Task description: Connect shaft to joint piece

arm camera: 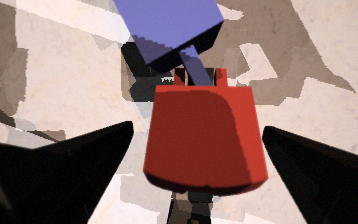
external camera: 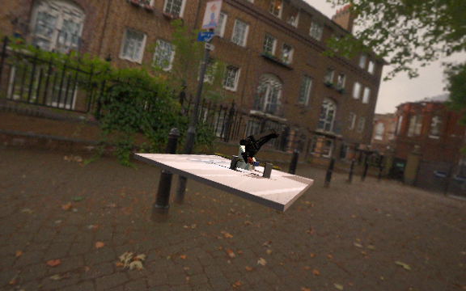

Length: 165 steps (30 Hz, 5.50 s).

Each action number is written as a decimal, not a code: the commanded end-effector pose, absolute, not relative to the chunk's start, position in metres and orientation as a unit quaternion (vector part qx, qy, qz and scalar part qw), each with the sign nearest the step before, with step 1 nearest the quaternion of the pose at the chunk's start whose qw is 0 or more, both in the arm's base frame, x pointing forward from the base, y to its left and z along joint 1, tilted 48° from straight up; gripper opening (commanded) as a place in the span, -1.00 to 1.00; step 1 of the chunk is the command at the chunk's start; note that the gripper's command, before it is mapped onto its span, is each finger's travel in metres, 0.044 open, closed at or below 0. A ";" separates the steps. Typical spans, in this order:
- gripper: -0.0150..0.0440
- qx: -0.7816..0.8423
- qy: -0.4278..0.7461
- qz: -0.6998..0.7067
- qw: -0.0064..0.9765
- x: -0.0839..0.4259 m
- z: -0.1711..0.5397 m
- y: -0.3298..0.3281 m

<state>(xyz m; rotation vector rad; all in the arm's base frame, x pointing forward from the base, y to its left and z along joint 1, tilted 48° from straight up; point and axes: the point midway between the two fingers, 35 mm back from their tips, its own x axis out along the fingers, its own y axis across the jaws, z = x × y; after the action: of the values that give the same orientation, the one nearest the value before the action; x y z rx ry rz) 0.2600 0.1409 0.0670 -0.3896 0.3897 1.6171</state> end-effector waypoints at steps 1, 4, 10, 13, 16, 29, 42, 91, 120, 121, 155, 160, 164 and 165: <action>1.00 -0.198 0.192 0.707 0.651 0.262 0.072 0.136; 1.00 -0.231 0.225 0.697 0.640 0.263 0.079 0.128; 1.00 -0.258 0.250 0.686 0.633 0.262 0.086 0.120; 1.00 -0.258 0.250 0.686 0.633 0.262 0.086 0.120; 1.00 -0.253 0.251 0.687 0.633 0.262 0.084 0.120; 1.00 -0.123 0.388 0.610 0.680 0.272 0.112 0.086; 1.00 0.027 0.509 0.504 0.697 0.275 0.143 0.050; 1.00 0.058 0.577 0.454 0.677 0.270 0.095 0.004; 1.00 -0.312 0.331 0.650 0.609 0.270 0.091 0.017; 1.00 -0.322 0.323 0.653 0.605 0.270 0.091 0.017; 1.00 -0.329 0.315 0.656 0.602 0.265 0.074 0.110; 1.00 -0.328 0.314 0.657 0.602 0.262 0.089 0.124; 1.00 -0.328 0.314 0.657 0.602 0.262 0.088 0.125; 1.00 -0.328 0.314 0.657 0.602 0.262 0.086 0.126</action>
<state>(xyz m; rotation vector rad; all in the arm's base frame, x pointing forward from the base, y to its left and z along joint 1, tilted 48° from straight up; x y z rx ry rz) 0.2619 0.1235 0.0858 -0.7611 0.7329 1.5247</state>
